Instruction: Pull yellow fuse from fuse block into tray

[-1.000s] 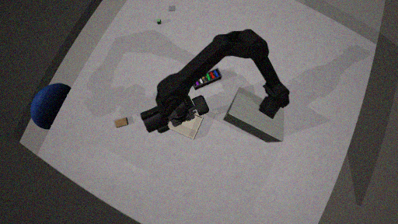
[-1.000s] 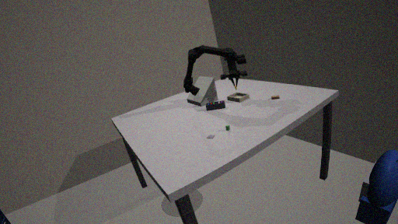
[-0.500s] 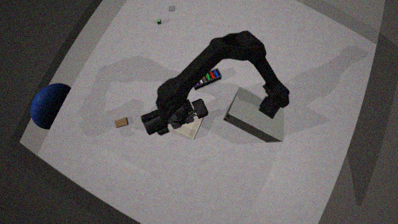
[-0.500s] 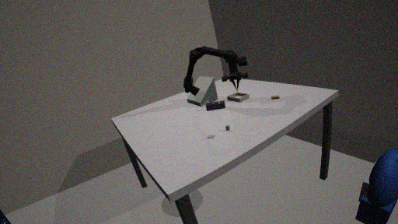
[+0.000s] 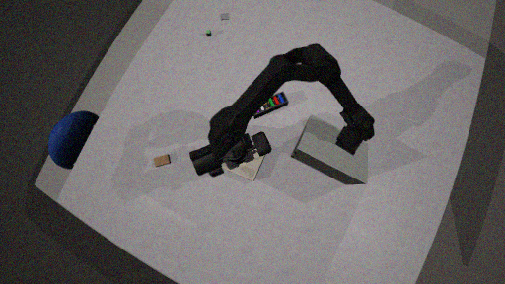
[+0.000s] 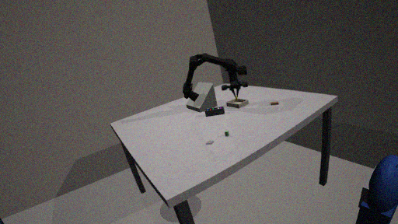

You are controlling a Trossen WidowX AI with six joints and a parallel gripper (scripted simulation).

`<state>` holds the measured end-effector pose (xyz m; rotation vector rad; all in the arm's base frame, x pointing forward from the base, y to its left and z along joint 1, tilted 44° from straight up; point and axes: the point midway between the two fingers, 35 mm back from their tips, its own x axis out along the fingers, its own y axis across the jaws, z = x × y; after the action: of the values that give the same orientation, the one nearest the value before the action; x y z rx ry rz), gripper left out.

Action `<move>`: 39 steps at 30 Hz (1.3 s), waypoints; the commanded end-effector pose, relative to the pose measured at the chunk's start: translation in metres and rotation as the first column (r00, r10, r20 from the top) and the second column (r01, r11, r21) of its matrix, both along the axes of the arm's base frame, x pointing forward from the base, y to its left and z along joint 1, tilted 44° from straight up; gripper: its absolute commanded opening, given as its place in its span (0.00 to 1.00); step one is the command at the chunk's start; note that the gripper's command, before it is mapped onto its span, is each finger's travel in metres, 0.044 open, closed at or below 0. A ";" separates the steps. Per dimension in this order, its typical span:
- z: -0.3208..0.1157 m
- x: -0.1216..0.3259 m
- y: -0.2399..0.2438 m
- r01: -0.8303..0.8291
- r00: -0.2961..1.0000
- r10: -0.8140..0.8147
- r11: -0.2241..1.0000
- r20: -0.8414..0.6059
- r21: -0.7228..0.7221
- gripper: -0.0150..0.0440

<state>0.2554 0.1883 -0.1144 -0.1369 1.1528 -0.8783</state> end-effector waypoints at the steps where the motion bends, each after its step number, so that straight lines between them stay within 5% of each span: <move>1: 0.001 0.000 0.001 -0.001 1.000 0.001 1.000 0.001 0.001 0.39; 11: 0.003 0.000 0.003 -0.002 1.000 0.002 1.000 0.001 0.001 0.81; 39: 0.027 -0.005 0.025 -0.013 1.000 0.013 1.000 -0.002 -0.004 0.81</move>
<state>0.2509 0.2129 -0.0873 -0.1478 1.1507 -0.8692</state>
